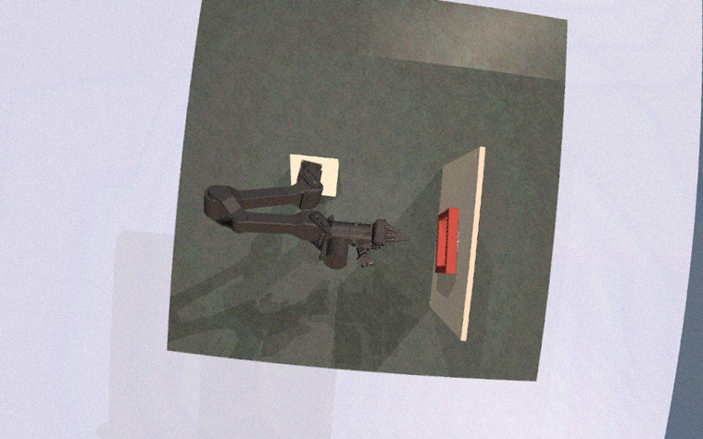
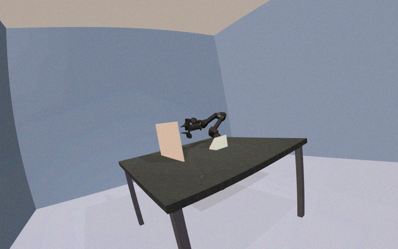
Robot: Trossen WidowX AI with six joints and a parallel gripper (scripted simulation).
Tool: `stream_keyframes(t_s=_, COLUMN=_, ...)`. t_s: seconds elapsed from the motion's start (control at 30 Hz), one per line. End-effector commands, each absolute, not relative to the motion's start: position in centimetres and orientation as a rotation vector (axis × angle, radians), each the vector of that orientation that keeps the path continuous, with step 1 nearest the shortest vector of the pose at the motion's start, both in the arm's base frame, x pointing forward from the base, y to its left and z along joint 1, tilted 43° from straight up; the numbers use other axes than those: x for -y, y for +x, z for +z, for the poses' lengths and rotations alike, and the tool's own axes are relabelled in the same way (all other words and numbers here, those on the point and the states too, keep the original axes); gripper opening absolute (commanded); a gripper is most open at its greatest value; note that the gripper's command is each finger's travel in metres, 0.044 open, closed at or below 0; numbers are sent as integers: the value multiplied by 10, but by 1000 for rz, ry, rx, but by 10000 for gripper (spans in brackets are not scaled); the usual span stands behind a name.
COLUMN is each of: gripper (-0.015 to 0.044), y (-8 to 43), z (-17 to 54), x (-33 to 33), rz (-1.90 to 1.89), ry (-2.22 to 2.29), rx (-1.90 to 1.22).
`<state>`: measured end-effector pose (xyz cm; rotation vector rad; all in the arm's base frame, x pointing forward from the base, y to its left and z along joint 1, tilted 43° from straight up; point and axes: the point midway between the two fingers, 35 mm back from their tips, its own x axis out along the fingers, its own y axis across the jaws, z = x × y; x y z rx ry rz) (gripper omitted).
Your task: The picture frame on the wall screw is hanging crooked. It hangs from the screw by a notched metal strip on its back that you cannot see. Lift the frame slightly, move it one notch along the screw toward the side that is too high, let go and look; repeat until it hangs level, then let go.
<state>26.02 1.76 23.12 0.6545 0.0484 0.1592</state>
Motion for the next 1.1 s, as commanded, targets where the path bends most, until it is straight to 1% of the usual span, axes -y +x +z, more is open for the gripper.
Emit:
stream_keyframes(t_s=0.0, gripper=260, y=260, z=230, x=-18, rz=158, ry=658, rx=-51)
stream_keyframes(t_s=0.17, gripper=260, y=275, z=233, x=-19, rz=159, ry=658, rx=-51)
stream_keyframes(t_s=0.5, gripper=260, y=338, z=230, x=-30, rz=160, ry=659, rx=-48)
stream_keyframes(t_s=1.07, gripper=260, y=339, z=230, x=-31, rz=160, ry=659, rx=-48)
